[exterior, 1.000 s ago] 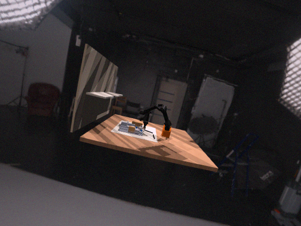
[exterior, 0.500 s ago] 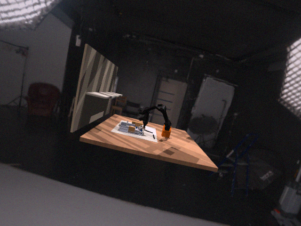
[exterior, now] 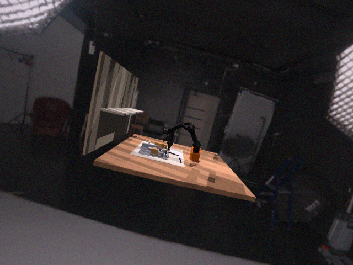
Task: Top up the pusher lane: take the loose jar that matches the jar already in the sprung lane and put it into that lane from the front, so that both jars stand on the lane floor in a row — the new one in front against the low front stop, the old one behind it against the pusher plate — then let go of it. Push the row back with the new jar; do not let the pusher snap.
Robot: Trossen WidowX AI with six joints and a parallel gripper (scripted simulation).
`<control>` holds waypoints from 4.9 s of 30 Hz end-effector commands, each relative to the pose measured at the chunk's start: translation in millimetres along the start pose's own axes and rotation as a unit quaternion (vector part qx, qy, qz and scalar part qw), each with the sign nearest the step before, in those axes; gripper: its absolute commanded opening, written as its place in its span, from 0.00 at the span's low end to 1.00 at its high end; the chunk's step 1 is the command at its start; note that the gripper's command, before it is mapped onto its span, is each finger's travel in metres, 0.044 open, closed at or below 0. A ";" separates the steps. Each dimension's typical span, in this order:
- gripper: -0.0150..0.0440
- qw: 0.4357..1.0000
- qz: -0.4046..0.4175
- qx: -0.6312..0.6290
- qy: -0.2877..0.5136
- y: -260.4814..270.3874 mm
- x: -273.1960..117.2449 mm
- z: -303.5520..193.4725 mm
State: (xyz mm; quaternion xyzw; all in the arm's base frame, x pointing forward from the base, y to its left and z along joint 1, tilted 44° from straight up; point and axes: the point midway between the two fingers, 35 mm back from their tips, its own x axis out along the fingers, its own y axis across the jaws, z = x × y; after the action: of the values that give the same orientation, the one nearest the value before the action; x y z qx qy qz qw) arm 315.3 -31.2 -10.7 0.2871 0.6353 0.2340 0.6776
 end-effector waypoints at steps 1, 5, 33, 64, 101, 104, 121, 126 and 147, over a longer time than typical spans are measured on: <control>0.25 1.000 0.000 -0.004 -0.009 0.3 -2.5 7.8; 0.25 1.000 0.000 -0.004 -0.009 0.4 -2.7 9.4; 0.25 1.000 0.000 -0.005 -0.010 1.3 -4.3 20.4; 0.25 1.000 0.000 -0.005 -0.010 3.2 -7.5 32.1; 0.25 1.000 0.000 -0.005 -0.010 4.1 -6.1 37.1; 0.25 1.000 0.000 -0.005 -0.010 4.1 -6.1 37.1; 0.25 1.000 0.000 -0.005 -0.010 4.1 -4.9 38.3; 0.25 1.000 0.000 -0.005 -0.010 4.2 -5.0 39.0; 0.25 1.000 0.000 -0.005 -0.010 4.1 -1.3 40.1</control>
State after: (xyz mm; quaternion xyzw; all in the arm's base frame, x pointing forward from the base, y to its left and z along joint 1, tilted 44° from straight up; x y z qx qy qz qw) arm 350.7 -33.1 -6.4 0.2851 0.6350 0.2322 0.6794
